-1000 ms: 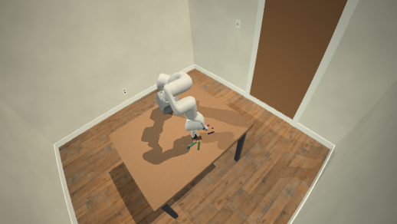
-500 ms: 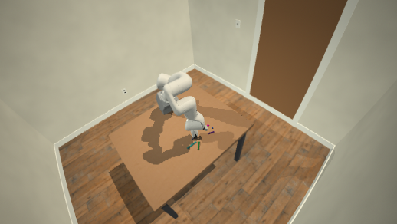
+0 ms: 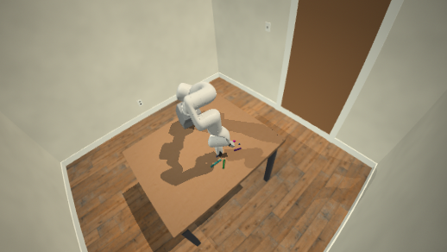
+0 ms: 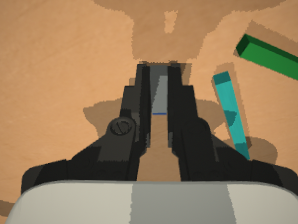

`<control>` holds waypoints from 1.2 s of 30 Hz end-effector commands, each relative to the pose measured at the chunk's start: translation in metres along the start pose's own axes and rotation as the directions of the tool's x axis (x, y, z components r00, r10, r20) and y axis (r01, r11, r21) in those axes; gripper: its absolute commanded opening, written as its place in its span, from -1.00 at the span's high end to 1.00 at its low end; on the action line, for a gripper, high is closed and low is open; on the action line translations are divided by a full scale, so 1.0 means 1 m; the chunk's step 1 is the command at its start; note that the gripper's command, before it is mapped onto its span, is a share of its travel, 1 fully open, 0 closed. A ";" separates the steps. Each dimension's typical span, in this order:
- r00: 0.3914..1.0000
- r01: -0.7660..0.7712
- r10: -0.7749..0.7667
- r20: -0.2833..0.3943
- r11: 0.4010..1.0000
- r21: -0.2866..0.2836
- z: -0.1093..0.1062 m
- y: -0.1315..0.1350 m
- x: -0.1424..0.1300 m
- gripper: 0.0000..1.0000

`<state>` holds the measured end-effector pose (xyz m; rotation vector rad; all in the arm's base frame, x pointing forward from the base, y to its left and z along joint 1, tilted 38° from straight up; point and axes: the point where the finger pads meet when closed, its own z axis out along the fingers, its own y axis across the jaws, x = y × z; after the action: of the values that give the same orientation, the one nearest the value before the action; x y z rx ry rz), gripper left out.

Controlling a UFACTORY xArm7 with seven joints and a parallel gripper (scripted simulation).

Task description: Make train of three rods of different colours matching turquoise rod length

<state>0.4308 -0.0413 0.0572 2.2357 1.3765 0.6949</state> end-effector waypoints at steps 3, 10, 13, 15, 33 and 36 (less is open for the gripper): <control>1.000 0.000 0.000 0.000 1.000 0.000 0.005 0.000 0.000 0.92; 1.000 0.000 0.000 0.000 1.000 0.000 0.009 0.000 0.000 0.92; 1.000 0.000 0.000 0.000 1.000 0.000 0.009 0.000 0.000 0.92; 1.000 0.000 0.000 0.000 1.000 0.000 0.009 0.000 0.000 0.92; 1.000 0.000 0.000 0.000 1.000 0.000 0.009 0.000 0.000 0.92; 1.000 0.000 0.000 0.000 1.000 0.000 0.009 0.000 0.000 0.92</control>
<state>0.4364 -0.0422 0.0499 2.2362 1.3764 0.6945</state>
